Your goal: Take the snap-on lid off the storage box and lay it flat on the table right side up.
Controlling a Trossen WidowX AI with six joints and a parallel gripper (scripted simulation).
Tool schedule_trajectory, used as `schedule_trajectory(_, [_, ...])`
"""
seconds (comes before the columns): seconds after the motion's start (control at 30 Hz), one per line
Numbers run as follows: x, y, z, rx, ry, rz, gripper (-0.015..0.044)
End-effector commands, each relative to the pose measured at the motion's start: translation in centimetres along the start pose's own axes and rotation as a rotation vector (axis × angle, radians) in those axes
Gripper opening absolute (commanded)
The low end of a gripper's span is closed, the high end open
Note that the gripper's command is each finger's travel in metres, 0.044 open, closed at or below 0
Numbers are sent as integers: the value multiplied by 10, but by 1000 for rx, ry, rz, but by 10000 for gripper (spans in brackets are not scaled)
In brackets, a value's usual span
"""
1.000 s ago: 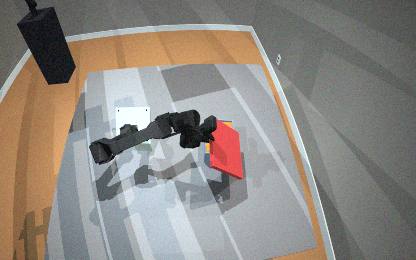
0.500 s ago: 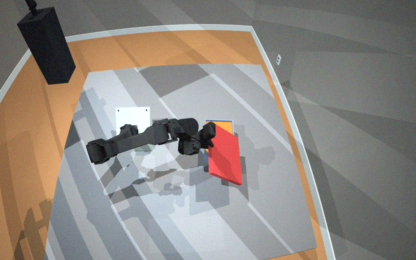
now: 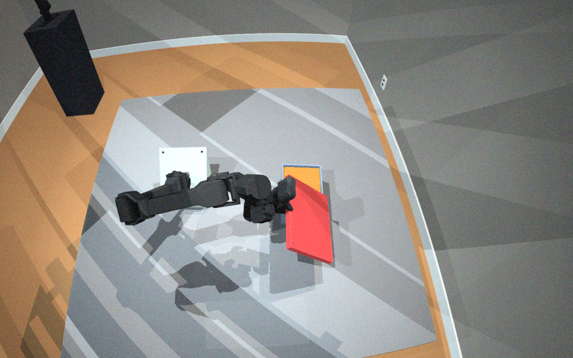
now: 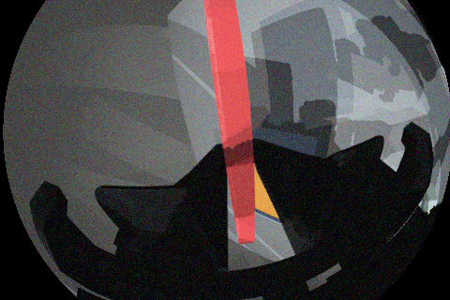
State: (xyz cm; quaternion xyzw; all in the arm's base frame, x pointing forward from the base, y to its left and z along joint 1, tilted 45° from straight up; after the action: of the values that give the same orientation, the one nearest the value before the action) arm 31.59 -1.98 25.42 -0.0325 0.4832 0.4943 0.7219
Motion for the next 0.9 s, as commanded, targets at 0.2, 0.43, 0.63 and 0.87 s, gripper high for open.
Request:
schedule_trajectory(0.2, [-23, 5, 2, -23, -5, 3, 0])
schedule_trajectory(0.43, [-37, 7, 1, -23, -5, 3, 0])
schedule_trajectory(0.63, [-49, 8, -1, -23, -4, 2, 0])
schedule_trajectory(0.87, [-63, 10, -3, -23, -4, 1, 0])
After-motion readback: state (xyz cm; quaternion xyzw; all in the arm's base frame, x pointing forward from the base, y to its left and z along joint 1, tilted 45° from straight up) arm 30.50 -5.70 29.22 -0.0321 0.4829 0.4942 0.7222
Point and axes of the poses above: the point midway between the two fingers, 35 mm back from their tips, its own y axis back along the fingers, its own z axis across the jaws, x = y × z, the point moved 4 cm from there along y, back along the fingers, and after that the axes turned 2 degrees about y, right-handed, at the moved point
